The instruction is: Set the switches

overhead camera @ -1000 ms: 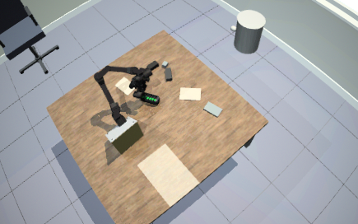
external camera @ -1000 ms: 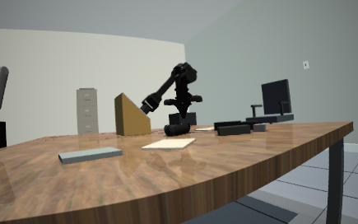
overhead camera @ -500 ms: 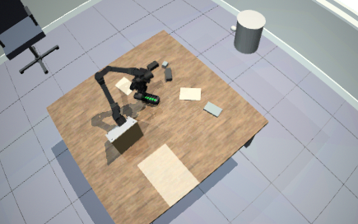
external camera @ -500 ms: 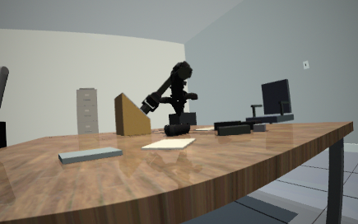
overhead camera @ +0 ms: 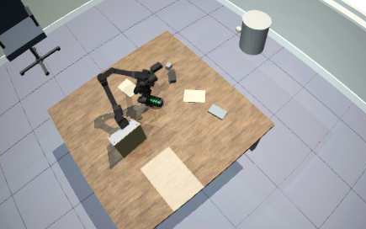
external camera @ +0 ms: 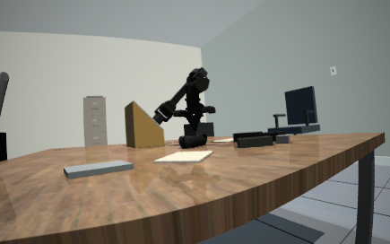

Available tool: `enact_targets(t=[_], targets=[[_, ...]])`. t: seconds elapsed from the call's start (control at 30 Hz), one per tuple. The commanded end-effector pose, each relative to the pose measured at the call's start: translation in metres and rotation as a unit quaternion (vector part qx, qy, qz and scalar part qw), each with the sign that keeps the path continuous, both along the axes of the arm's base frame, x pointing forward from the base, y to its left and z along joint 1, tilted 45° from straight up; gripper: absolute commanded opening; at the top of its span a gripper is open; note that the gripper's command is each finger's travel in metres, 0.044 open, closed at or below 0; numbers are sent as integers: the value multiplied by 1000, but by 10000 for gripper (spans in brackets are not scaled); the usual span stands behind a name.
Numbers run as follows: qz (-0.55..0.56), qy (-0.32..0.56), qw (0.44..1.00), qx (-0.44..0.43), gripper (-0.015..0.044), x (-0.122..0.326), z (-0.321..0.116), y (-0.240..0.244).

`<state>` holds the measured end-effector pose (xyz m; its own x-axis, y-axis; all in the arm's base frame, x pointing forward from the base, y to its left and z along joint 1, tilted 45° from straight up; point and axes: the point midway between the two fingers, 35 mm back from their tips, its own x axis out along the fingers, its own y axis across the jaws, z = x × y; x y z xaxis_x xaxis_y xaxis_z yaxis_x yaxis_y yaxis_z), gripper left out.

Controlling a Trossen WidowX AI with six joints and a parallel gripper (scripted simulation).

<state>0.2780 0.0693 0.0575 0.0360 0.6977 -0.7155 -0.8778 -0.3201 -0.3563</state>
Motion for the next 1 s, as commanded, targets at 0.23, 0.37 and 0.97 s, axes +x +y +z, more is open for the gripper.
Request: enact_targets(t=[0.23,0.37,0.97], targets=[[-3,5,1000,1,0,-1,-13,11],[-3,5,1000,2,0,-1,-16,14],[-3,5,1000,0,0,-2,12,-14]])
